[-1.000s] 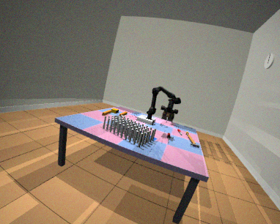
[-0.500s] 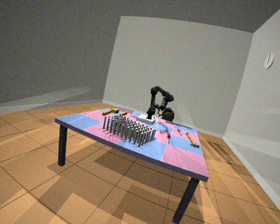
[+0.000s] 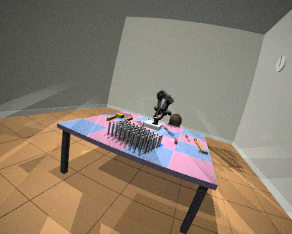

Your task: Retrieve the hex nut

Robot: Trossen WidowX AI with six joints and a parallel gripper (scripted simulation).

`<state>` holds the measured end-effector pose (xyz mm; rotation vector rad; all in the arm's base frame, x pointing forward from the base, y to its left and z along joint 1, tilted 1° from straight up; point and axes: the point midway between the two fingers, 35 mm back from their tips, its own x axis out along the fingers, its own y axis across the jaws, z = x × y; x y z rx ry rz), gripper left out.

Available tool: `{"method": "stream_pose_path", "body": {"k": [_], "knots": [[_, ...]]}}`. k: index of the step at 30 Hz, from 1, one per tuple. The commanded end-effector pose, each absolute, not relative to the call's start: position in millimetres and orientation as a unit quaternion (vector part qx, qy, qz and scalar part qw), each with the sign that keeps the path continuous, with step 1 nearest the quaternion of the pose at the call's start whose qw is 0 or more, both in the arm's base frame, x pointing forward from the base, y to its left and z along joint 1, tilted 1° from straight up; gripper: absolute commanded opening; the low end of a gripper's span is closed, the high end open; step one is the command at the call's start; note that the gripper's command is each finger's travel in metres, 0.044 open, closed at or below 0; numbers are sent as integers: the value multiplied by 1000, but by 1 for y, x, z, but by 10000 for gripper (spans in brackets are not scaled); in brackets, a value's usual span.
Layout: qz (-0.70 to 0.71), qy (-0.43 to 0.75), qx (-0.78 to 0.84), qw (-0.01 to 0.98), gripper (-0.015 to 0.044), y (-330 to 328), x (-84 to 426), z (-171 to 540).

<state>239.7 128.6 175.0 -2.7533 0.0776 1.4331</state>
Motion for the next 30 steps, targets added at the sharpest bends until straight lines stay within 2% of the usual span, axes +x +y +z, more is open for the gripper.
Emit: {"method": "stream_pose_path", "body": {"k": [1,7,30], "knots": [[456,35,-889,28,0,115,242,177],[455,34,-889,29,0,118,246,164],[454,33,-890,28,0,123,252,38]]}}
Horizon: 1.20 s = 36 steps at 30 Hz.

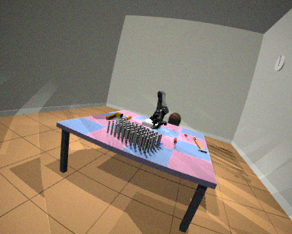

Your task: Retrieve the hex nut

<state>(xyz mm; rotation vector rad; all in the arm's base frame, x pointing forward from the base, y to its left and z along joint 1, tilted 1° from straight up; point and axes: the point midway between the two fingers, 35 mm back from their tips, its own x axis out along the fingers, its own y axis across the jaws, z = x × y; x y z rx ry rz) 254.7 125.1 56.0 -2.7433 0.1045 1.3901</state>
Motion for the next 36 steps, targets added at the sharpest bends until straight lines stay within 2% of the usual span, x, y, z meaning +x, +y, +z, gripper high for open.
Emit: {"method": "stream_pose_path", "body": {"k": [1,36], "knots": [[454,33,-890,28,0,122,250,33],[454,34,-890,28,0,117,266,18]]}}
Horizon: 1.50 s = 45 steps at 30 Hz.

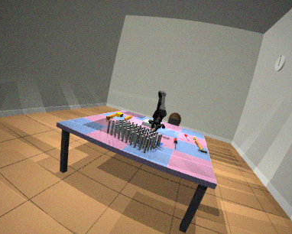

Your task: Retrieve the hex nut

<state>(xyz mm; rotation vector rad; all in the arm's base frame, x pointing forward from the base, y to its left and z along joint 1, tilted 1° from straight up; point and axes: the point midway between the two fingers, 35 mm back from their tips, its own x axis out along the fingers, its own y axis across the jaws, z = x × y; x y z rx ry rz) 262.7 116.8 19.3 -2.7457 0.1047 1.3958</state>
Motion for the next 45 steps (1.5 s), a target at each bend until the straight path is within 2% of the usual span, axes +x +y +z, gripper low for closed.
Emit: {"method": "stream_pose_path", "body": {"k": [1,45], "knots": [[454,34,-890,28,0,117,267,18],[452,34,-891,28,0,114,303,20]]}}
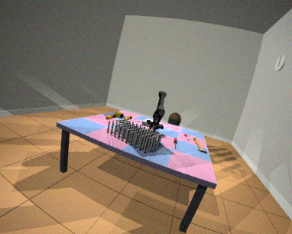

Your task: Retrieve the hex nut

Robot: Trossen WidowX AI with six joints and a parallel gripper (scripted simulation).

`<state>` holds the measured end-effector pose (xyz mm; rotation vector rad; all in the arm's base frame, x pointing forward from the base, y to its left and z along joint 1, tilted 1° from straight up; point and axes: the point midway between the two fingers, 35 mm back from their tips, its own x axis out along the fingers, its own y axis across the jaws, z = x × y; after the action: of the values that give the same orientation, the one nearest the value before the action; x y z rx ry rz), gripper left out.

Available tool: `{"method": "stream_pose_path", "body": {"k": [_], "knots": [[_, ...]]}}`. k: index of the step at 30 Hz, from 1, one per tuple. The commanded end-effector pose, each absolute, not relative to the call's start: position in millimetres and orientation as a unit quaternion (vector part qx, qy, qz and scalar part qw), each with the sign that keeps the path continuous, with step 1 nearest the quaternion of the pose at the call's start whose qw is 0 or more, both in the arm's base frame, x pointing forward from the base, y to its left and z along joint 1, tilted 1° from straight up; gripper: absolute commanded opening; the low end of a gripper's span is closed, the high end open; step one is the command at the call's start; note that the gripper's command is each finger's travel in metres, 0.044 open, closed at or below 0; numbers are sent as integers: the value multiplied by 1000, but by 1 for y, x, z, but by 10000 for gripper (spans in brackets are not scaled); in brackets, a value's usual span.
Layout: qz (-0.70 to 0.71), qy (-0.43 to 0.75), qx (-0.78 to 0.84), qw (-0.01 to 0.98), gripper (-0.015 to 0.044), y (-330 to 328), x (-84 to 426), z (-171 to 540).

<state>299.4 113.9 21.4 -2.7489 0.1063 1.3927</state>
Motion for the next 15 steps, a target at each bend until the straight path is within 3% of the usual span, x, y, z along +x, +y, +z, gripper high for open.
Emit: {"method": "stream_pose_path", "body": {"k": [1,15], "knots": [[452,34,-891,28,0,114,304,20],[452,34,-891,27,0,113,315,21]]}}
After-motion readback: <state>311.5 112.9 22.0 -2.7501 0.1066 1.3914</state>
